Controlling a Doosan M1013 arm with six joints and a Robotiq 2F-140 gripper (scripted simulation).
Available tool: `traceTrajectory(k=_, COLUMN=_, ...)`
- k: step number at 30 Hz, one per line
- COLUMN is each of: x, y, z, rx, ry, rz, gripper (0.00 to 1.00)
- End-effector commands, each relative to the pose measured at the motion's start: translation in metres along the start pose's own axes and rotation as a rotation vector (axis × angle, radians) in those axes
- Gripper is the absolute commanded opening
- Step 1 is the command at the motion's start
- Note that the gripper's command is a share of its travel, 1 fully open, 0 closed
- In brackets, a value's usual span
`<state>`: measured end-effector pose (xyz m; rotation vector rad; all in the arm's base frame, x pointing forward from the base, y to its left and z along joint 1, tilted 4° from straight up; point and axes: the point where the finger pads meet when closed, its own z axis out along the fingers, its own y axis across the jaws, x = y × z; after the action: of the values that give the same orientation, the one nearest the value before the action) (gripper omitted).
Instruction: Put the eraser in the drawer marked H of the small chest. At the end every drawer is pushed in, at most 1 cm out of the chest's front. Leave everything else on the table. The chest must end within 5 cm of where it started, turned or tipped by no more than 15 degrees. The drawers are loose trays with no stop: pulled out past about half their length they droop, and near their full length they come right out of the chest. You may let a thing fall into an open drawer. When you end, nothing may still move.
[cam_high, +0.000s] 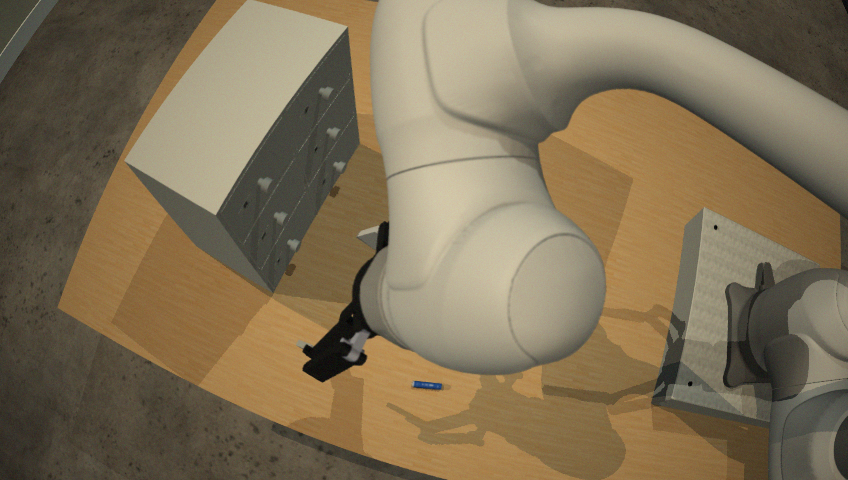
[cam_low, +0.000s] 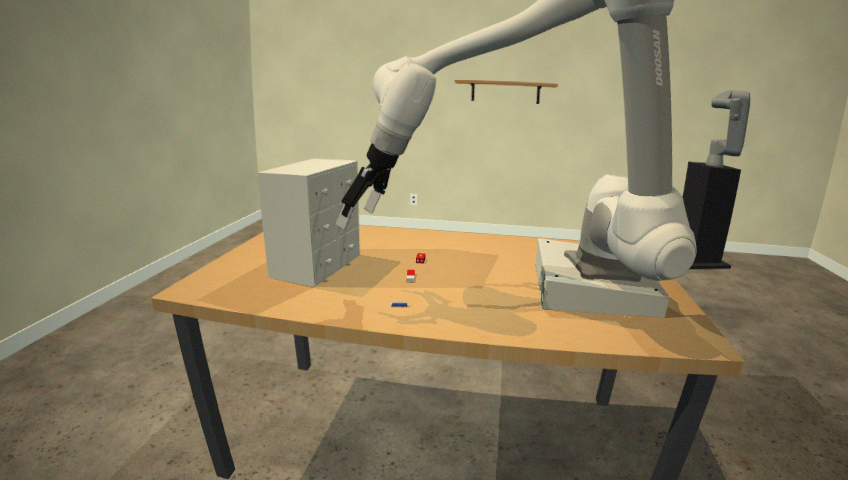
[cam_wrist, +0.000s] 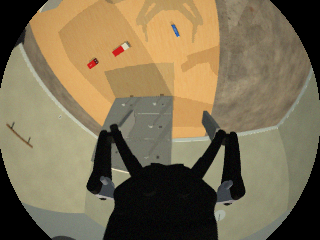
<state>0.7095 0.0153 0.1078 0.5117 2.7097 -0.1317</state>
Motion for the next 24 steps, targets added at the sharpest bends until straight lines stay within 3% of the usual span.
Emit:
traceTrajectory(k=1, x=0.000, y=-0.008, z=-0.013, rx=-0.030, ry=0.205, rz=-0.015, gripper=1.00)
traceTrajectory(k=10, x=0.008, y=-0.009, z=-0.035, rx=-0.029, ry=0.376, rz=-0.018, gripper=1.00)
traceTrajectory(k=24, x=0.011, y=-0.009, z=-0.046, rx=-0.029, ry=0.459, rz=-0.019, gripper=1.00)
